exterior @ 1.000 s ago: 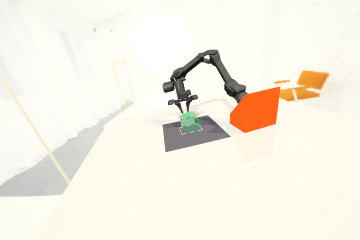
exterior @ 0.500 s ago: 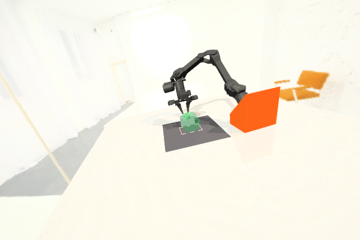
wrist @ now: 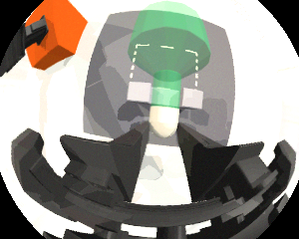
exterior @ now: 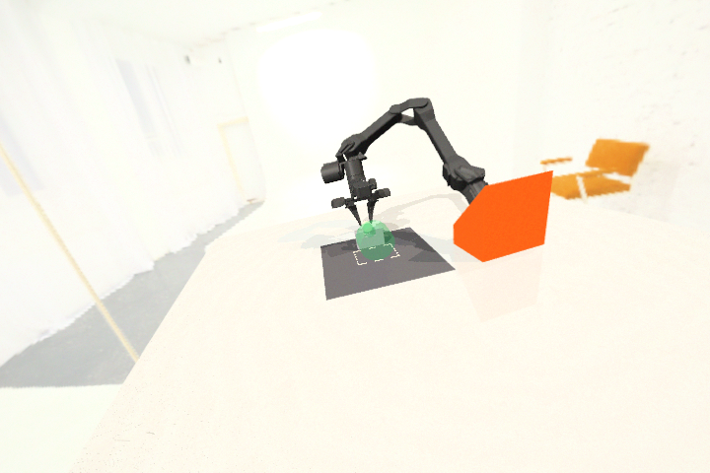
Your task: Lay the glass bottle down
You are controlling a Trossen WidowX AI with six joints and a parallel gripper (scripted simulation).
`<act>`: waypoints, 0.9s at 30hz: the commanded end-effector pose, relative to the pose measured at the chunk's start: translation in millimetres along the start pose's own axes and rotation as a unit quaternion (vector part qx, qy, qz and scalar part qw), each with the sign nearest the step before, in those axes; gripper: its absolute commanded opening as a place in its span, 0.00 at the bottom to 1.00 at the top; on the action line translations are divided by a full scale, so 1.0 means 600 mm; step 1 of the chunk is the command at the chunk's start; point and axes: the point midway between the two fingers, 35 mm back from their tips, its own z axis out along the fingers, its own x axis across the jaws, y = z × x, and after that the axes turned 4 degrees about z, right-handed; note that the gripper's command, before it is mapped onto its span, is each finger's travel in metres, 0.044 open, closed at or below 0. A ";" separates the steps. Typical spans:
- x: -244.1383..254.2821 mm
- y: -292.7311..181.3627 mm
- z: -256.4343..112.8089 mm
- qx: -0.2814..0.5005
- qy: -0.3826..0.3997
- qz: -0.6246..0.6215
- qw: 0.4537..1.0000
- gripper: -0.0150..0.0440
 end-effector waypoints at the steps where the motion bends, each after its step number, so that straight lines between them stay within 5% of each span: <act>1: 0.000 0.005 0.003 -0.002 0.000 0.000 1.000 0.47; 25: 0.000 -0.002 0.004 0.007 0.000 0.002 1.000 0.47; 27: 0.000 -0.002 0.004 0.007 0.000 0.002 1.000 0.56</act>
